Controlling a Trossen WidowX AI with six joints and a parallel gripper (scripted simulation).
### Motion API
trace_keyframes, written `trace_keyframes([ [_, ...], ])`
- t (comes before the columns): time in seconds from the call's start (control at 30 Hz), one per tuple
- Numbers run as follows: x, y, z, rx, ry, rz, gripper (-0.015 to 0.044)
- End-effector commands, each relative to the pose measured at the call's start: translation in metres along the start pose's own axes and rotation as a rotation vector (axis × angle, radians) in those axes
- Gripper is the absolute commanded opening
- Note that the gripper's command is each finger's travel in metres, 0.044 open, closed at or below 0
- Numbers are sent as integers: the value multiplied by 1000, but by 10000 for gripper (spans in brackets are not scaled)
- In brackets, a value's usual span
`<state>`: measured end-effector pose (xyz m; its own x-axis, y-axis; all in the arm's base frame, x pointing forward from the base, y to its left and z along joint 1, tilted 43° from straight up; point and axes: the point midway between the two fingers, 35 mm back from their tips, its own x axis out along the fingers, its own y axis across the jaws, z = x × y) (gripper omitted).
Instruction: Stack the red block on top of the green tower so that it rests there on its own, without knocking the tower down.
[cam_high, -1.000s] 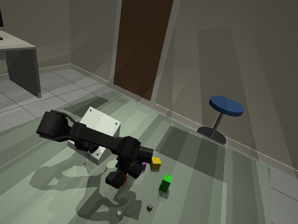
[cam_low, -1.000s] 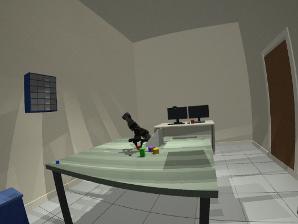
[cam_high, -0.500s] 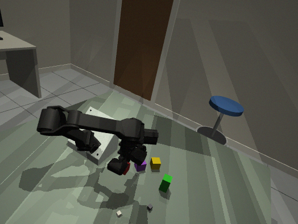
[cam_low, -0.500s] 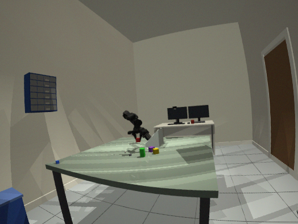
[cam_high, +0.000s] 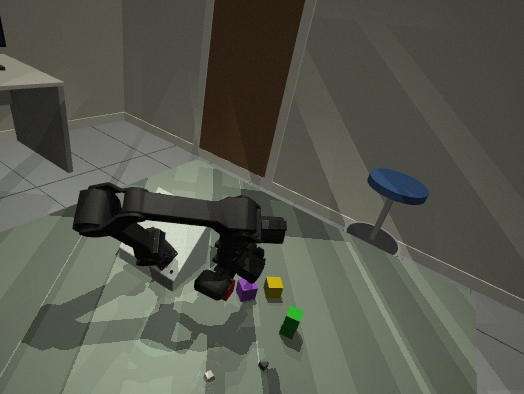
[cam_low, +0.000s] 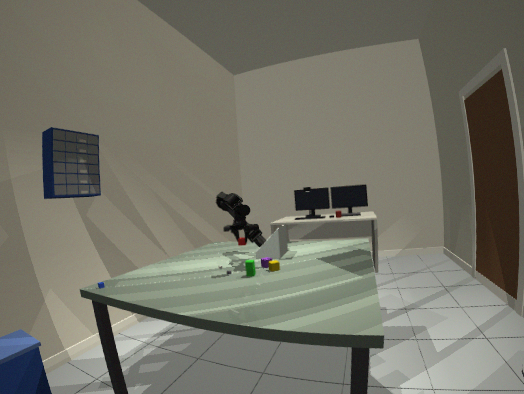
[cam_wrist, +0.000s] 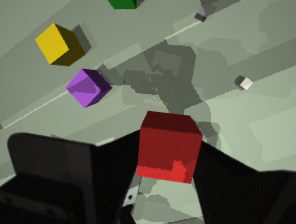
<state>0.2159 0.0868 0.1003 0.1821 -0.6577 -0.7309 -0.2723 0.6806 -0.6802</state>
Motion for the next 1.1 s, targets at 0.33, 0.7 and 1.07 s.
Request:
trace_keyframes([
  [0.33, -11, 17, 50, 3, 2, 4, 0],
  [0.7, -11, 38, 88, 7, 15, 15, 0],
  [1.07, -9, 56, 126, 8, 8, 13, 0],
])
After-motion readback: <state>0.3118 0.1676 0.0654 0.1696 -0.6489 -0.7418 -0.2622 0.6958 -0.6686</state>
